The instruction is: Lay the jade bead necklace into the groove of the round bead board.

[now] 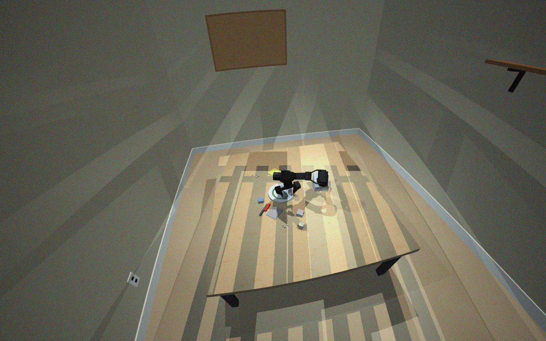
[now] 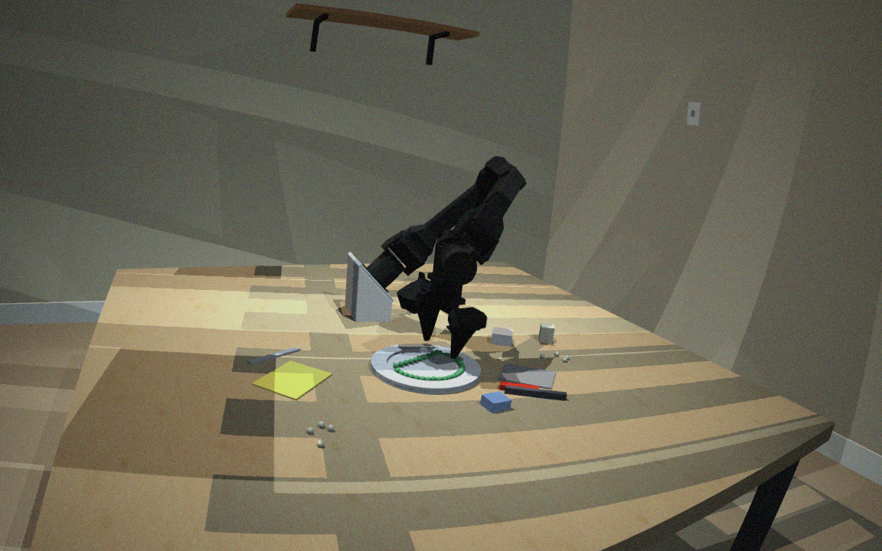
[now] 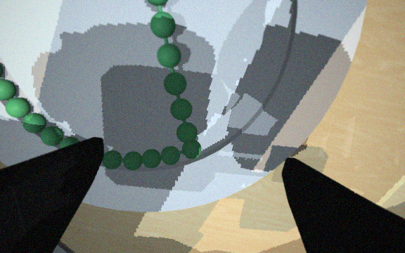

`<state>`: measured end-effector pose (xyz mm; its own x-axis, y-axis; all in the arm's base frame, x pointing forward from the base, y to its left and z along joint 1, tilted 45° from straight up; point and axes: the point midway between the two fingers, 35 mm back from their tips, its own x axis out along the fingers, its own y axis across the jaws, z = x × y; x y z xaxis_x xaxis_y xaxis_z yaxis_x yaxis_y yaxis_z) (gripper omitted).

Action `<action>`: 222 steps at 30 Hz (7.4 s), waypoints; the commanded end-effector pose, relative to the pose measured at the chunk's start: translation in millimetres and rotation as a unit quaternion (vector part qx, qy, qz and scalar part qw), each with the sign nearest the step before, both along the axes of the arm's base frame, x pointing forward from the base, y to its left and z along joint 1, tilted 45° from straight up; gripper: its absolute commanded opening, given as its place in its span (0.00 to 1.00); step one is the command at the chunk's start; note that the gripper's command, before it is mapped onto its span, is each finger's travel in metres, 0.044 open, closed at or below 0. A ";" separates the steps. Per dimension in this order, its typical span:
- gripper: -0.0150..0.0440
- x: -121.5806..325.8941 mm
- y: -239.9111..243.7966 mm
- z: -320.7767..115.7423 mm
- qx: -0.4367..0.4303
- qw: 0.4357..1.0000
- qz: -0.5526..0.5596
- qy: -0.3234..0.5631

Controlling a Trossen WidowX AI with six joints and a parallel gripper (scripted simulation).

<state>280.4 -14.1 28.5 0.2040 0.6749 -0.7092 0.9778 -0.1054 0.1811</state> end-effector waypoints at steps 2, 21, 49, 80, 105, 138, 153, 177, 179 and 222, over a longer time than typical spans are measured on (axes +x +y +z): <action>1.00 0.5 -0.7 1.5 0.000 1.000 0.001 -0.003; 0.69 16.5 -37.5 -11.8 -0.030 0.992 0.089 -0.086; 0.46 34.9 -103.8 -55.5 -0.085 0.930 0.256 -0.248; 0.28 38.6 -85.8 -74.5 -0.081 0.931 0.257 -0.247; 0.25 38.6 -85.8 -74.5 -0.081 0.931 0.257 -0.247; 0.25 36.9 -86.2 -78.9 -0.077 0.933 0.255 -0.244; 0.25 36.9 -86.2 -78.9 -0.077 0.933 0.255 -0.244; 0.43 37.8 -89.0 -76.5 -0.082 0.931 0.254 -0.247; 0.52 37.8 -89.0 -76.5 -0.082 0.931 0.254 -0.247; 0.46 18.9 -57.0 -15.7 -0.171 0.563 0.586 -0.557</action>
